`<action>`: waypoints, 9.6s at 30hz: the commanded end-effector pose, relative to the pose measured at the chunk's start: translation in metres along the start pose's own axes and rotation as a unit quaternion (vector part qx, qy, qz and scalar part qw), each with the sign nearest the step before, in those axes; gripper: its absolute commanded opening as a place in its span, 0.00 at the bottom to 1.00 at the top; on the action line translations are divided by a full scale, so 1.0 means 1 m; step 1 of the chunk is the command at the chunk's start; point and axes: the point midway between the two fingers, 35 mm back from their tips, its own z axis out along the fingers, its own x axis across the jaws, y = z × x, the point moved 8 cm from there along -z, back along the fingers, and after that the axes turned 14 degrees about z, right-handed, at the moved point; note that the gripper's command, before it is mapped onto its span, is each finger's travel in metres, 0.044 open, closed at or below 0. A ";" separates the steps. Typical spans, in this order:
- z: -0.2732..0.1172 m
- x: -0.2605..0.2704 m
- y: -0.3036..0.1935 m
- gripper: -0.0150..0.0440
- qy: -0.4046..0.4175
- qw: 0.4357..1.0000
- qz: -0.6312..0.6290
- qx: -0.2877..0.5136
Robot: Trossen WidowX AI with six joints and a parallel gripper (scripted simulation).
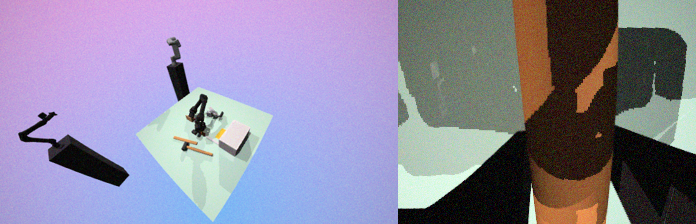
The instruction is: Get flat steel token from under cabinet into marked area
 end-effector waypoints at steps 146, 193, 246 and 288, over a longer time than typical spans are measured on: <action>-0.003 0.045 0.154 0.25 0.003 1.000 -0.018 -0.003; 0.000 0.075 0.166 0.25 0.004 1.000 -0.018 -0.003; 0.000 0.112 0.155 0.25 0.005 1.000 -0.018 -0.002; 0.000 0.126 0.150 0.25 0.005 1.000 -0.018 -0.002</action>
